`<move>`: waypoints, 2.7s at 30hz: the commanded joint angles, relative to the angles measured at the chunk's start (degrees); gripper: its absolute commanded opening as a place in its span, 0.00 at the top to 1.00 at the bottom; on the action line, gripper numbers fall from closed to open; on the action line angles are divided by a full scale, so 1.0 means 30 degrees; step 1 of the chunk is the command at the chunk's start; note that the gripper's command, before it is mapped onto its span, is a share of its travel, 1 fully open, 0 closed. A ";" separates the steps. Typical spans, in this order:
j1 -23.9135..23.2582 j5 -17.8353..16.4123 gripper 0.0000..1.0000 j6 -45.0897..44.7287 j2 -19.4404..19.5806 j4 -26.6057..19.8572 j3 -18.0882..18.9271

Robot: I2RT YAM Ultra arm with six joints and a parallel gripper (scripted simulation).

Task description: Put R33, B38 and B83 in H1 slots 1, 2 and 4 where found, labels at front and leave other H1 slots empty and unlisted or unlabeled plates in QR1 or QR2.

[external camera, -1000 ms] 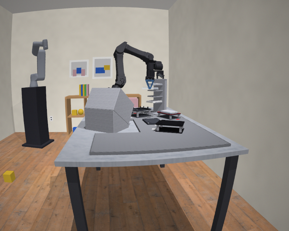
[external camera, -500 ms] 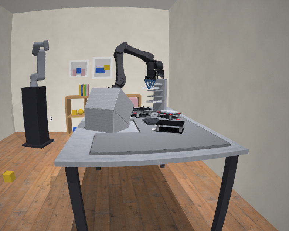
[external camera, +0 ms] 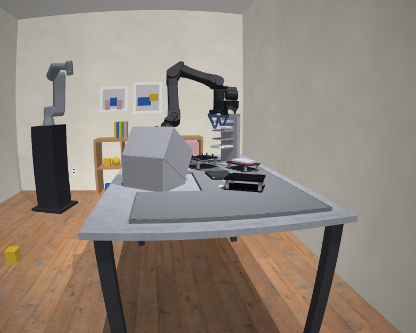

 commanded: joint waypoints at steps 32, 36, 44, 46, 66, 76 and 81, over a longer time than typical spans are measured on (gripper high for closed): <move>-0.5086 -0.1264 0.14 0.5600 0.1410 -0.0442 -0.0508; -0.6055 -0.1395 0.14 0.6249 0.2281 -0.0330 -0.1416; -0.7087 -0.1467 0.14 0.8497 0.2129 -0.0348 -0.1056; -0.6445 -0.1348 0.14 0.8804 0.2125 0.0470 -0.1872; -0.4712 -0.0999 0.14 1.1116 0.2909 0.4565 -0.3734; -0.3345 -0.0798 0.14 1.2436 0.4184 0.7143 -0.5235; -0.2898 -0.0707 0.14 1.2951 0.4558 0.8177 -0.5627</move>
